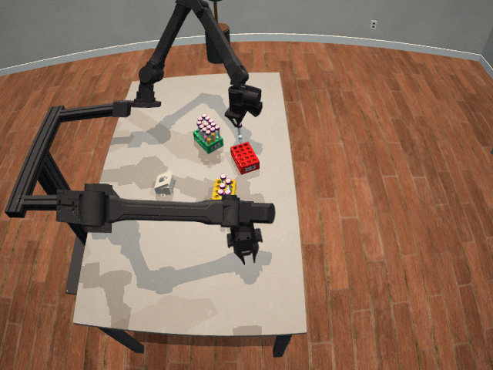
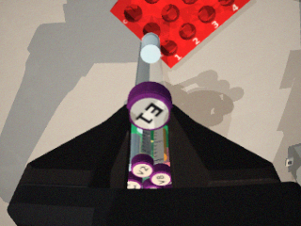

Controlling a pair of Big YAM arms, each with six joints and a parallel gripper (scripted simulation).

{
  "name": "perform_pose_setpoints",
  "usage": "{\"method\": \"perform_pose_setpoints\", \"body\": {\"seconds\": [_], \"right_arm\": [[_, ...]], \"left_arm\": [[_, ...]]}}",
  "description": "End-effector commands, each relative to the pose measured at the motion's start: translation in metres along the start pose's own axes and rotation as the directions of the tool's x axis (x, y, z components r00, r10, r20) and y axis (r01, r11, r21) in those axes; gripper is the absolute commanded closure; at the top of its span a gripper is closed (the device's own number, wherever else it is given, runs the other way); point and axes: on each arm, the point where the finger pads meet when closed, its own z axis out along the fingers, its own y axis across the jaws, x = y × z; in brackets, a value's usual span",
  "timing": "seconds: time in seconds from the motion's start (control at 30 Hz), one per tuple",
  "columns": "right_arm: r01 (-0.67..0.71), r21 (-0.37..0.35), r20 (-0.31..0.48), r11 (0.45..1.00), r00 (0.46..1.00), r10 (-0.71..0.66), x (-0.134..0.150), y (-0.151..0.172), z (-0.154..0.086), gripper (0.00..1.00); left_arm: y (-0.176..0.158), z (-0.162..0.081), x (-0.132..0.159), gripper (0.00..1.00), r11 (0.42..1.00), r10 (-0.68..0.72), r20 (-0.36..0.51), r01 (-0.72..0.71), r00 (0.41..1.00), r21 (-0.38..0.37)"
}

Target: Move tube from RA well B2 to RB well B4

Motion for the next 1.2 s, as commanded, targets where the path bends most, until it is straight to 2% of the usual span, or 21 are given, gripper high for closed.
{"method": "perform_pose_setpoints", "body": {"seconds": [0.0, 0.4, 0.6, 1.17], "right_arm": [[-0.024, -0.015, 0.006, 1.0, 1.0, 0.024, -0.009, 0.009, -0.005, 0.7], [-0.024, -0.015, 0.006, 1.0, 1.0, 0.024, -0.009, 0.009, -0.005, 0.7], [-0.024, -0.015, 0.006, 1.0, 1.0, 0.024, -0.009, 0.009, -0.005, 0.7], [-0.024, -0.015, 0.006, 1.0, 1.0, 0.024, -0.009, 0.009, -0.005, 0.7]], "left_arm": [[-0.003, -0.018, -0.004, 1.0, 1.0, -0.008, 0.022, 0.008, 1.0, 0.0], [0.003, -0.035, -0.02, 1.0, 1.0, -0.026, 0.047, 0.025, 0.999, 0.001], [-0.004, -0.015, 0.005, 1.0, 1.0, -0.002, -0.011, 0.002, 1.0, 0.0], [0.001, -0.004, -0.002, 1.0, 1.0, -0.031, -0.006, 0.031, 1.0, 0.002]]}}
